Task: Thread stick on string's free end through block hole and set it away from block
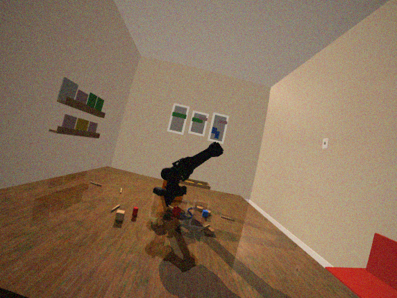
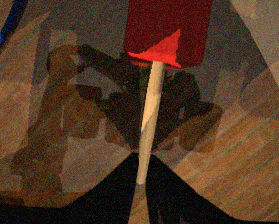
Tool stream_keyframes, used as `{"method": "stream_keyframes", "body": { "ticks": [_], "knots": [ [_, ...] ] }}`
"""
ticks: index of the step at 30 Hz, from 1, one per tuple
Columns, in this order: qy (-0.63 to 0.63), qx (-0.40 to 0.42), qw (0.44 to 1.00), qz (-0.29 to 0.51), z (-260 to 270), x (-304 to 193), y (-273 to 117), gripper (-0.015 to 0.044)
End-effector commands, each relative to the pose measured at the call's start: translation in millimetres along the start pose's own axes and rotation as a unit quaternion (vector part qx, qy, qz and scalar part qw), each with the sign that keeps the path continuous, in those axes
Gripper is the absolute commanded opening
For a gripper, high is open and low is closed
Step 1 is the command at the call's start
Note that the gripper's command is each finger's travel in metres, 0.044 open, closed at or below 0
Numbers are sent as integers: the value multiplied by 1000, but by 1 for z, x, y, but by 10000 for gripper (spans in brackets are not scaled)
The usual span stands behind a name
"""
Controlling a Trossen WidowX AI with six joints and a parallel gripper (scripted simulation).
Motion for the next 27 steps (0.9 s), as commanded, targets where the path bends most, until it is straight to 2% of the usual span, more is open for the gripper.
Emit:
{"method": "stream_keyframes", "body": {
  "ticks": [1, 27],
  "knots": [
    [-1, 0, 1000, 1, 1, -6, 0, 0],
    [0, 5, 1000, 1, 7, -36, -1, 0]
  ]
}}
Point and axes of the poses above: the point midway between the two fingers, 35 mm back from their tips, its own y axis out along the fingers, its own z axis across the jaws, x = y × z, the point moved 5 cm from there along -y, back along the fingers, and after that the axes turned 15 degrees about -y, right-handed, at the moved point
